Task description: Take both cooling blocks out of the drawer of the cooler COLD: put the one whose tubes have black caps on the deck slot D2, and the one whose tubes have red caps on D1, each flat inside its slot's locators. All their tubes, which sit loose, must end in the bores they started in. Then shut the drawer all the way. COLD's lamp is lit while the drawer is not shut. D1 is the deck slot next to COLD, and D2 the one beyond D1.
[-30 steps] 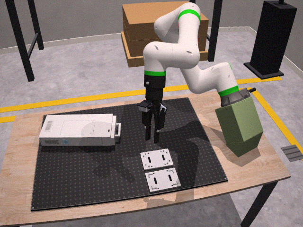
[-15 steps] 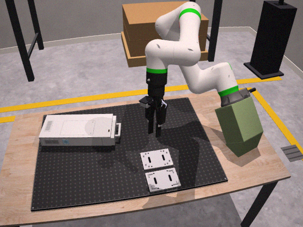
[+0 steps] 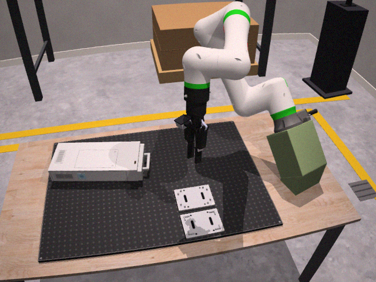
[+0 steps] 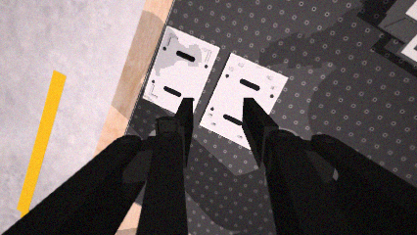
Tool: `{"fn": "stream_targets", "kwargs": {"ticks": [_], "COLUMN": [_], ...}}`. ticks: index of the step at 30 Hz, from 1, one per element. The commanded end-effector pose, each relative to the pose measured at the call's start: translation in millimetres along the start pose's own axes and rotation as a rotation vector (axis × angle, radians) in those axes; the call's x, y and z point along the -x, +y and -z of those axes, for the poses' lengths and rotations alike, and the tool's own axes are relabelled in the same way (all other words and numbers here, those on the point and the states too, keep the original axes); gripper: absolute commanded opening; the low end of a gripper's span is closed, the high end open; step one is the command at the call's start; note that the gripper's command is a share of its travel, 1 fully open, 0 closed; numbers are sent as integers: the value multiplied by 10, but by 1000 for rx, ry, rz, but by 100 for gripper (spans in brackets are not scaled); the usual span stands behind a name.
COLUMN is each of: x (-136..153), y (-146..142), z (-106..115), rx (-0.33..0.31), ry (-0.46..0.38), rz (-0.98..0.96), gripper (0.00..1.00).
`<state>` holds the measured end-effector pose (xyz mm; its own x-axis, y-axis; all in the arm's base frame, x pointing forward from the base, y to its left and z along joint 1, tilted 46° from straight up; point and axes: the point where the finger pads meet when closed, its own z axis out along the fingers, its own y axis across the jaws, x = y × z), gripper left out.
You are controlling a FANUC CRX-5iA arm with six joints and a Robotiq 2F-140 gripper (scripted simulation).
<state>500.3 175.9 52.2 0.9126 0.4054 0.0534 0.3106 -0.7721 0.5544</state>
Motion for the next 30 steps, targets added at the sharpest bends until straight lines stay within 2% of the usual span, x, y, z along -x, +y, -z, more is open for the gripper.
{"fn": "stream_targets", "kwargs": {"ticks": [1, 4, 11, 15, 19, 21, 30], "x": [104, 193, 339, 457, 575, 634, 841], "y": [101, 182, 317, 424, 531, 584, 770], "z": [21, 32, 50, 68, 85, 94, 129], "rx": [2, 37, 44, 89, 89, 114, 149], "ry": [0, -27, -32, -61, -61, -75, -92], "rz": [-5, -72, -87, -169, -169, -214, -273], "gripper": [35, 35, 35, 35, 35, 35, 35]}}
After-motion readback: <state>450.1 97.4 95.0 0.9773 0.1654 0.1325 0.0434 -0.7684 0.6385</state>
